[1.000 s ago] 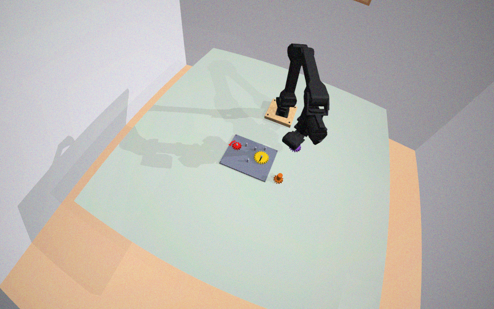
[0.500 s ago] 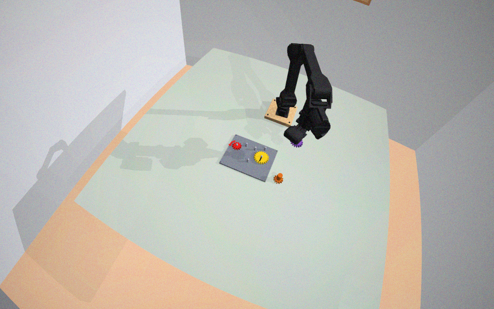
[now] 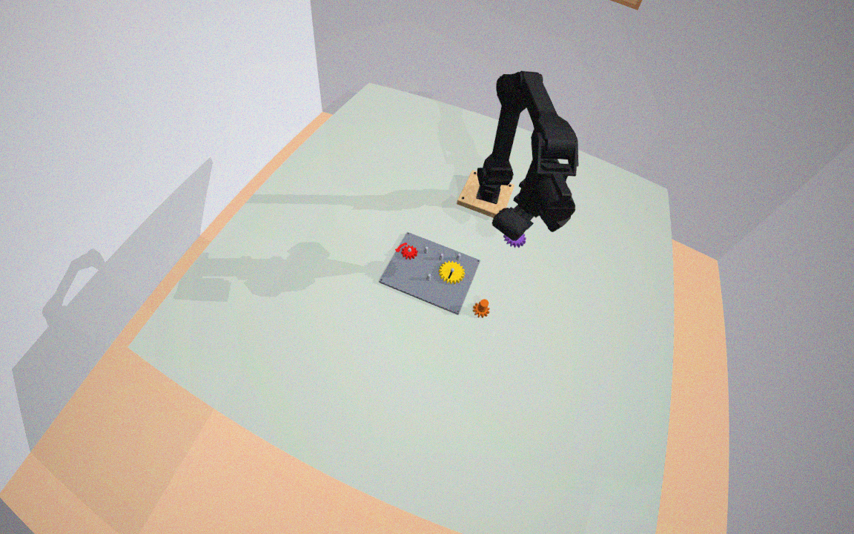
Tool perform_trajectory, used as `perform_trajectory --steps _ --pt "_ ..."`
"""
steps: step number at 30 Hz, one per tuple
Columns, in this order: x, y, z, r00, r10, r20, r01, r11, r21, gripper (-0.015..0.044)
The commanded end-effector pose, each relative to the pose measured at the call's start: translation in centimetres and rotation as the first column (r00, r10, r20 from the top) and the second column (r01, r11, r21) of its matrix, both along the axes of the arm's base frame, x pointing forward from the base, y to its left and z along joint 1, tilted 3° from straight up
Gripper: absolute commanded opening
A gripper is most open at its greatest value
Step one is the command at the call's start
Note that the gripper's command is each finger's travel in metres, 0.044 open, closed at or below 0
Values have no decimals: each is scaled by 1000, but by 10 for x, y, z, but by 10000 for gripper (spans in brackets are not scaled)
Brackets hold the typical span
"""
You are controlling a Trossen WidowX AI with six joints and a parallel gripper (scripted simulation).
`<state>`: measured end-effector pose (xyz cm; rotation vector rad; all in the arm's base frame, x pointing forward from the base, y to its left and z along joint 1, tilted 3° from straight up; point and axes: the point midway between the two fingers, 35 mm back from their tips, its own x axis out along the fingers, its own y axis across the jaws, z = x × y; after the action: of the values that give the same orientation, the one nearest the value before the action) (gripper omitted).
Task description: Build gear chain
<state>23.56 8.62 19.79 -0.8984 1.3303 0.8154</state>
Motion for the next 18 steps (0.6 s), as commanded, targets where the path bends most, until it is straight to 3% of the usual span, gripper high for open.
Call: perform_trajectory --steps 1,18 --pt "2 -3 1 1000 -4 3 4 1000 0 0" --pt "16 -31 -11 1000 -10 2 10 1000 -1 0"
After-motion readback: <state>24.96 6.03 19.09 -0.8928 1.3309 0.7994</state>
